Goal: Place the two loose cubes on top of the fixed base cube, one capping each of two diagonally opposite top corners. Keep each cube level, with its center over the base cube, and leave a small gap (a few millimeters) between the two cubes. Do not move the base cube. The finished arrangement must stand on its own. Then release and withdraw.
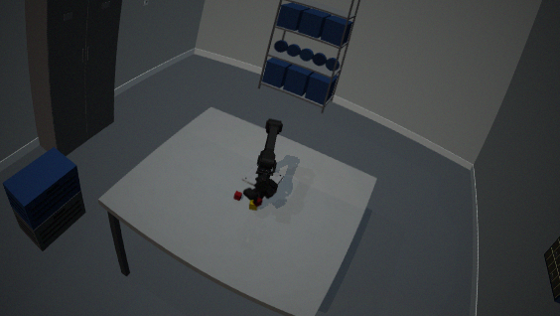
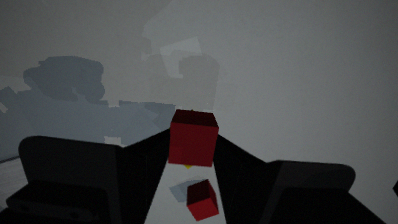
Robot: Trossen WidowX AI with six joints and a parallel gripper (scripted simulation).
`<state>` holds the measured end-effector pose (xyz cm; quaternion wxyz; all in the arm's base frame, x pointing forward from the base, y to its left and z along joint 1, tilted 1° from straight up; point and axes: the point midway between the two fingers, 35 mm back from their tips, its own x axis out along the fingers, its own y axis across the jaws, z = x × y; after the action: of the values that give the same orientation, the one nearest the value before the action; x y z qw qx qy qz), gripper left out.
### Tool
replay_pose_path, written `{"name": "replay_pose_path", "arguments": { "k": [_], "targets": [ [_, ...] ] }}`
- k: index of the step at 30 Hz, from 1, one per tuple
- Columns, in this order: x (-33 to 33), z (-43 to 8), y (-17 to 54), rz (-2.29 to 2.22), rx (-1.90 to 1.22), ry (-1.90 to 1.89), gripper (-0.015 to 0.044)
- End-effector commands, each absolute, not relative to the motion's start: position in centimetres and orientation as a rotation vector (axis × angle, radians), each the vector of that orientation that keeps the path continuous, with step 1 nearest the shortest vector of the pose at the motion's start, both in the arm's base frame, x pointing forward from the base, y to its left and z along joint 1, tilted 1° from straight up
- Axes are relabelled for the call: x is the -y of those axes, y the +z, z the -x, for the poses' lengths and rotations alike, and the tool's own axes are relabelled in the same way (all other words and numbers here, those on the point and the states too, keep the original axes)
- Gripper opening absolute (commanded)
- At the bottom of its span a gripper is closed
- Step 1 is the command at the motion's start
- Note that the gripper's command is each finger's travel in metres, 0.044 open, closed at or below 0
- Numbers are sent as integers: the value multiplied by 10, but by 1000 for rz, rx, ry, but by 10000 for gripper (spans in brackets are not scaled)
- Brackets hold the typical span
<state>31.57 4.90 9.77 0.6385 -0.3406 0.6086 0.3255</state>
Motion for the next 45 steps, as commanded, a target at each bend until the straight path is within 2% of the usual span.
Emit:
{"name": "replay_pose_path", "arguments": {
  "k": [1, 25, 29, 45],
  "targets": [
    [-49, -315, 96, 777, -1391, 750, 105],
    [-49, -315, 94, 775, -1392, 748, 105],
    [-49, -315, 94, 775, -1392, 748, 205],
    [-49, -315, 112, 777, -1391, 744, 205]
  ]
}}
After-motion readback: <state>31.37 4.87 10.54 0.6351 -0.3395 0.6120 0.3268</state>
